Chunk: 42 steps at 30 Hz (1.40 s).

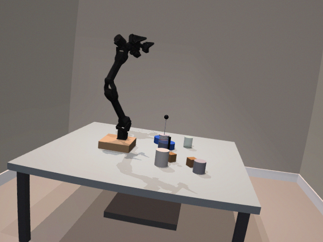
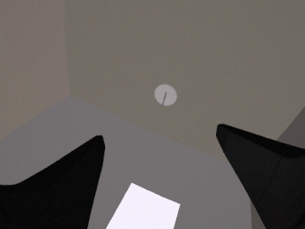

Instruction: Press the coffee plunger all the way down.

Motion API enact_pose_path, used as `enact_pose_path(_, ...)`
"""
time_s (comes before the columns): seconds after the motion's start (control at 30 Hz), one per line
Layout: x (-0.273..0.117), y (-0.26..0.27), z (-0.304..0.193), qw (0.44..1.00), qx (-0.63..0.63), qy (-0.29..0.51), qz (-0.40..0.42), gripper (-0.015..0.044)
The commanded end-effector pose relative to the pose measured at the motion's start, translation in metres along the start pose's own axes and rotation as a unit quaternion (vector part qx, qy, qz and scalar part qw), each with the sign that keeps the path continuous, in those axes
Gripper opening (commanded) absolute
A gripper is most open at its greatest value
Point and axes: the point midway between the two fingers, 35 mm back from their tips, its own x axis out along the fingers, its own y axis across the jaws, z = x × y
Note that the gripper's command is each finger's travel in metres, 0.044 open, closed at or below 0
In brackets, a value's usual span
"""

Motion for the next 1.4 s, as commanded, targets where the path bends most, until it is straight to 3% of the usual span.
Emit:
enact_pose_path(0.0, 0.000, -0.001, 0.000, 1.000, -0.010, 0.002, 0.000, 0.0426)
enact_pose_path(0.13, -0.001, -0.019, 0.000, 0.990, -0.141, 0.023, 0.005, 0.0440)
enact_pose_path(0.27, 0.000, -0.053, 0.012, 0.931, -0.363, 0.047, 0.002, 0.0440)
enact_pose_path(0.57, 0.012, -0.129, 0.088, 0.662, -0.743, 0.068, -0.070, 0.0440)
enact_pose_path(0.9, 0.011, -0.168, 0.185, 0.399, -0.894, 0.091, -0.182, 0.0440)
enact_pose_path(1.17, -0.006, -0.186, 0.281, 0.190, -0.925, 0.139, -0.300, 0.0440)
enact_pose_path(1.27, -0.017, -0.190, 0.318, 0.123, -0.916, 0.165, -0.345, 0.0440)
enact_pose_path(1.37, -0.020, -0.192, 0.331, 0.103, -0.911, 0.175, -0.359, 0.0440)
